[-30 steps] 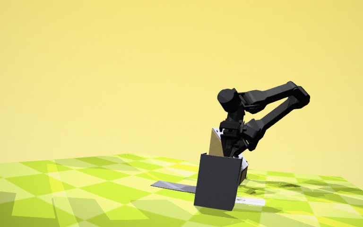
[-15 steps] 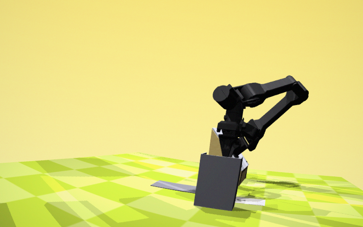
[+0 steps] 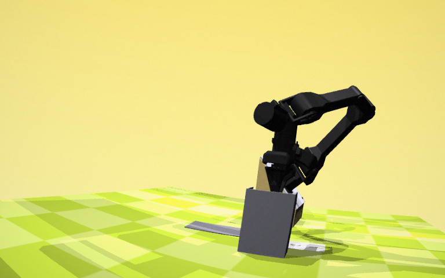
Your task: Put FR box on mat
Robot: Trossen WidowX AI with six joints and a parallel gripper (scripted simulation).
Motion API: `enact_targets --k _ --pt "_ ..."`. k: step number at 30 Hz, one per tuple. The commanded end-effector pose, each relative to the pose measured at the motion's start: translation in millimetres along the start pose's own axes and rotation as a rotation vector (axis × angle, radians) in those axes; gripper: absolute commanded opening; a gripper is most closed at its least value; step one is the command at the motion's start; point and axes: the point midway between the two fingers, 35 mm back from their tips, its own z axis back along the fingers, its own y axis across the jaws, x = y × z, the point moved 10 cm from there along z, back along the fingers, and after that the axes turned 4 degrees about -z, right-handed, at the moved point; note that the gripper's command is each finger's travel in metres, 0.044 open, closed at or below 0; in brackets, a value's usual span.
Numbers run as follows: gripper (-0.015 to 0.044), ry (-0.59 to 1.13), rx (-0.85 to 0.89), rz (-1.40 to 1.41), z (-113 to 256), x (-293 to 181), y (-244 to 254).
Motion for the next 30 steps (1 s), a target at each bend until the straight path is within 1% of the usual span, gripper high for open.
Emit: enact_targets --k 1,7,8,15,18,21,27,30 --pt "0.0236 0.006 0.06 0.003 -2.8 0.5 -12.8" --pt "0.0236 0.01 0.117 0.004 -5.1 1.8 -26.6" --pt "0.0262 0.006 0.078 0.002 -2.5 1.7 -19.7" --pt "0.044 0.006 0.078 0.002 -2.5 1.7 -19.7" --pt "0.044 0.006 0.078 0.002 -0.2 1.6 -20.3" --pt "0.044 0.009 0.081 0.003 24.6 1.8 -25.0" --pt "0.044 0.009 0.081 0.003 27.0 1.9 -25.3" --pt "0.0361 0.006 0.074 -0.003 24.1 1.1 -25.1"
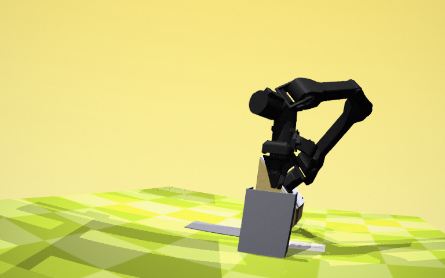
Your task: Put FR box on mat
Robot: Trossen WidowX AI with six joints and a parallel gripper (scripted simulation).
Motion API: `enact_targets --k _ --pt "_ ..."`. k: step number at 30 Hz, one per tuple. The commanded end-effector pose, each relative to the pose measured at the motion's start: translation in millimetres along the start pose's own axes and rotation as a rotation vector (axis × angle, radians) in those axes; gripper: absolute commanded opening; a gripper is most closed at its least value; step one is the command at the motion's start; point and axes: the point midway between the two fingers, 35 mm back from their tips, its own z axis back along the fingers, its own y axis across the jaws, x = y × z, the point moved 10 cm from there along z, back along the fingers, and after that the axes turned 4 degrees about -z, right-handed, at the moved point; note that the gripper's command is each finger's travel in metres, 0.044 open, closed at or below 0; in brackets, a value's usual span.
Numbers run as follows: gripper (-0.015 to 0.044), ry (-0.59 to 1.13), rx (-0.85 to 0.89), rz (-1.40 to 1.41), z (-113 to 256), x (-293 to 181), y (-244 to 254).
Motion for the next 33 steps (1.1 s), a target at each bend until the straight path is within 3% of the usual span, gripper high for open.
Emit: enact_targets --k 1,5,23,33 --pt "0.0335 0.001 -0.002 -0.001 -0.3 -0.2 -0.1" --pt "0.0236 0.001 -0.002 -0.001 -0.3 -0.2 -0.1" --pt "0.0236 0.001 0.0 -0.001 -0.2 -0.2 -0.4" --pt "0.0236 0.01 0.086 0.008 4.9 2.0 -18.8"
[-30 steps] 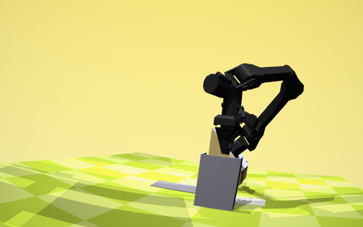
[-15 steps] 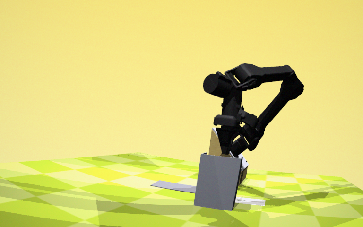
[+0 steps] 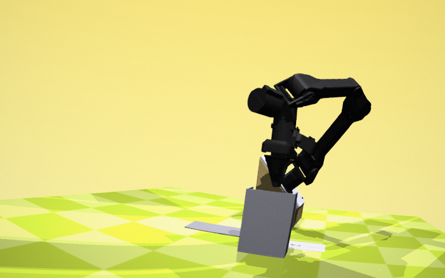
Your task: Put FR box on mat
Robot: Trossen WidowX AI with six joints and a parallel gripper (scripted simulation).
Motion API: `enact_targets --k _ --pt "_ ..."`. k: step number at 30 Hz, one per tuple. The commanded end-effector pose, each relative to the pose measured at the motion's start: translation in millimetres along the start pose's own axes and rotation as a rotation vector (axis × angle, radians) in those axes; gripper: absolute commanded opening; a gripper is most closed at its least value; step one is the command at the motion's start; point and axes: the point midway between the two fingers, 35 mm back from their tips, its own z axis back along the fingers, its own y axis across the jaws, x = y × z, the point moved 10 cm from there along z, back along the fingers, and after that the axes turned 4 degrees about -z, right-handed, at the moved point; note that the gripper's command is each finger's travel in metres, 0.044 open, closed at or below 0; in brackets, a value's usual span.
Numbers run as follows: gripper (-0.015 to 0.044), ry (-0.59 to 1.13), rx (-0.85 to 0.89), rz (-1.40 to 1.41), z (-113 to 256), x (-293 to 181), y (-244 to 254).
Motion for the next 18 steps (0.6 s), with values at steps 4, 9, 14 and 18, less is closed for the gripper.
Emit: enact_targets --k 4,9,14,18 --pt "0.0236 0.006 0.062 0.009 1.9 0.6 -11.3" --pt "0.0236 0.006 0.062 0.009 -0.7 0.6 -11.3" --pt "0.0236 0.006 0.062 0.009 -8.4 0.4 -11.2" --pt "0.0236 0.006 0.061 0.009 -14.9 0.3 -10.9"
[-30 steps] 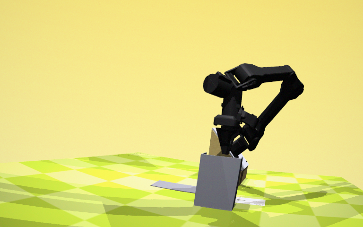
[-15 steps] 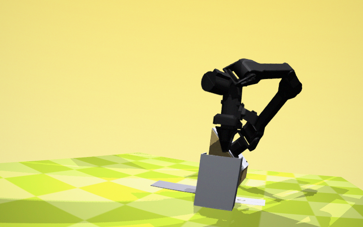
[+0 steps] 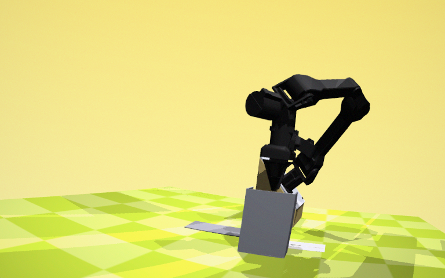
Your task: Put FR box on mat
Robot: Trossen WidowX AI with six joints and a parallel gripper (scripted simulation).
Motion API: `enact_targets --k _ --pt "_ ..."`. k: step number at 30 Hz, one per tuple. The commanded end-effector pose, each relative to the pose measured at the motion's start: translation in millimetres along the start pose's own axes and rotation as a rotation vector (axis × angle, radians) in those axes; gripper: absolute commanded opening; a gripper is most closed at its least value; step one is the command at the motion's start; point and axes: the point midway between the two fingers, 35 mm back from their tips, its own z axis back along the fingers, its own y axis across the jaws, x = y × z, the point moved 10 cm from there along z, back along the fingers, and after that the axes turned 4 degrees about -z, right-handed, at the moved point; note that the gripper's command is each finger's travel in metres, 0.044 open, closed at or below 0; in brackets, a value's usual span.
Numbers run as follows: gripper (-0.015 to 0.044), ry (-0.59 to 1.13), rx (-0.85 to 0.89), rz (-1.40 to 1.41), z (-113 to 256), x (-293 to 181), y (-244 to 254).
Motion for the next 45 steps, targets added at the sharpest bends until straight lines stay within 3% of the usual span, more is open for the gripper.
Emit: enact_targets --k 1,20,33,45 --pt "0.0236 -0.003 0.006 -0.006 -9.1 -0.1 0.4" --pt "0.0236 -0.005 0.006 -0.006 -30.7 0.4 1.2" --pt "0.0152 0.0 0.005 0.0 -28.3 0.4 0.7" --pt "0.0152 -0.002 0.005 -0.002 -22.5 0.0 0.5"
